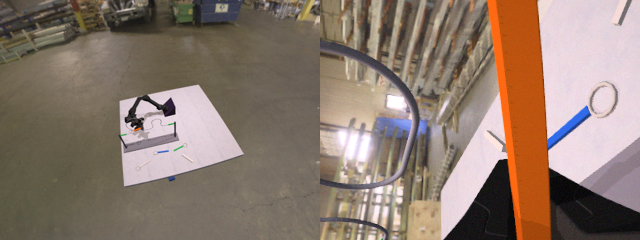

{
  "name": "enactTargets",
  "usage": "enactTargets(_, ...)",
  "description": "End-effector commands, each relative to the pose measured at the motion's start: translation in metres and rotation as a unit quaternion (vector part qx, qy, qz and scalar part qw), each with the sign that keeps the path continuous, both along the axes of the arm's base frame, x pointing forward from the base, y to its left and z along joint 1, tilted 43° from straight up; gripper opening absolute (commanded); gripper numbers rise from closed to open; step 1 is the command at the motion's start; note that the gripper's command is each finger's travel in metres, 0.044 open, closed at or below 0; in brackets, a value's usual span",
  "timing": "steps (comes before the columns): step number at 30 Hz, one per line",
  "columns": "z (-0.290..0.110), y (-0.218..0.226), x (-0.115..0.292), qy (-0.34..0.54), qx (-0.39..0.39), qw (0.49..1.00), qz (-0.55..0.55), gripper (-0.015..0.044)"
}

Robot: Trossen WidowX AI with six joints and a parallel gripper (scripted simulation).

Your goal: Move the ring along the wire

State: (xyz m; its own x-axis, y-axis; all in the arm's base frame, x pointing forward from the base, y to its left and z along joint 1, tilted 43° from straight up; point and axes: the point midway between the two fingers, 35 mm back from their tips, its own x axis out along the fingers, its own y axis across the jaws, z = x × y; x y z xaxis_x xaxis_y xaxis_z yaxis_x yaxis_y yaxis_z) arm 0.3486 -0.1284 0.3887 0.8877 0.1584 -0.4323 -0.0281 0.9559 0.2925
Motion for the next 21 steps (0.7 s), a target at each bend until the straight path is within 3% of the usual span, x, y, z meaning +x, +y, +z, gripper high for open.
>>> enactTargets(1, 0.004, 0.016, -0.001, 0.003, 0.056, 0.998, 0.003, -0.015)
enactTargets(21, 0.046, 0.071, -0.004, 0.009, 0.285, 0.959, 0.01, -0.015)
